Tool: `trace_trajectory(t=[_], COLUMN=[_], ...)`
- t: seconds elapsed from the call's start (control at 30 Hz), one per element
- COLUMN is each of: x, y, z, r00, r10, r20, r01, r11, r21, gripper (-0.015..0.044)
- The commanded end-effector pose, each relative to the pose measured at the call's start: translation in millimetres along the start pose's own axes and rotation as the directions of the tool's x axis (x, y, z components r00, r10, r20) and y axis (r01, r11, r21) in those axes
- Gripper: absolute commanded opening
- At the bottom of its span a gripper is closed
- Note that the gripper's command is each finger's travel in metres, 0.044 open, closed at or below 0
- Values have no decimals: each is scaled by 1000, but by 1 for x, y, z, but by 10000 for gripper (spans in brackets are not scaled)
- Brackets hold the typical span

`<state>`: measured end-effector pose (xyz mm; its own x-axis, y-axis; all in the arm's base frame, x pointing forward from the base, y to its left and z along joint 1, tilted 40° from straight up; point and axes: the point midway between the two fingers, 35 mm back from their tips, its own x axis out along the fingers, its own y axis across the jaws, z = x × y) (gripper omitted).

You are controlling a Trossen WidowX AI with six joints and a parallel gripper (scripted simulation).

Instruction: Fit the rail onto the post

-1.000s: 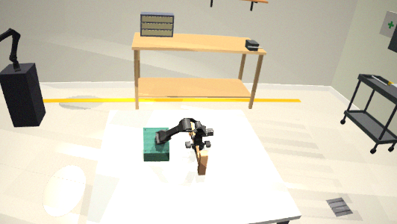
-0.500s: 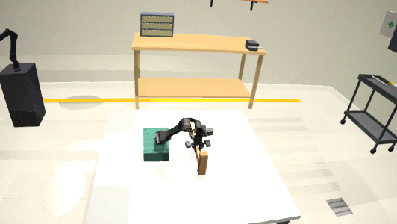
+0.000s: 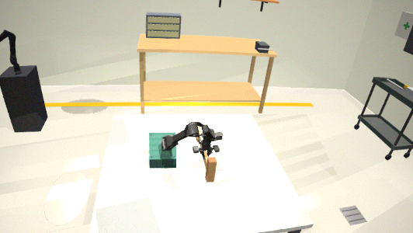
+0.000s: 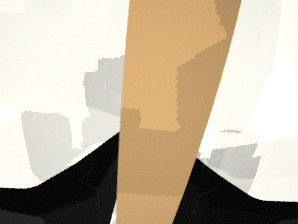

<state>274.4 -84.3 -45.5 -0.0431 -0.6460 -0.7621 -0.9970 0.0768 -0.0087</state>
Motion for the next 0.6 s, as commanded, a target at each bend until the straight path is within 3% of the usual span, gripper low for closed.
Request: trace_trajectory(t=[0.0,0.57], x=[-4,-12], y=[-1,-2], z=[2,2], r00=[1000,1000], r10=[-5,-5], r20=[6,6], r01=[5,5], r11=[1000,1000], r21=[-1,-1], gripper=[0,0])
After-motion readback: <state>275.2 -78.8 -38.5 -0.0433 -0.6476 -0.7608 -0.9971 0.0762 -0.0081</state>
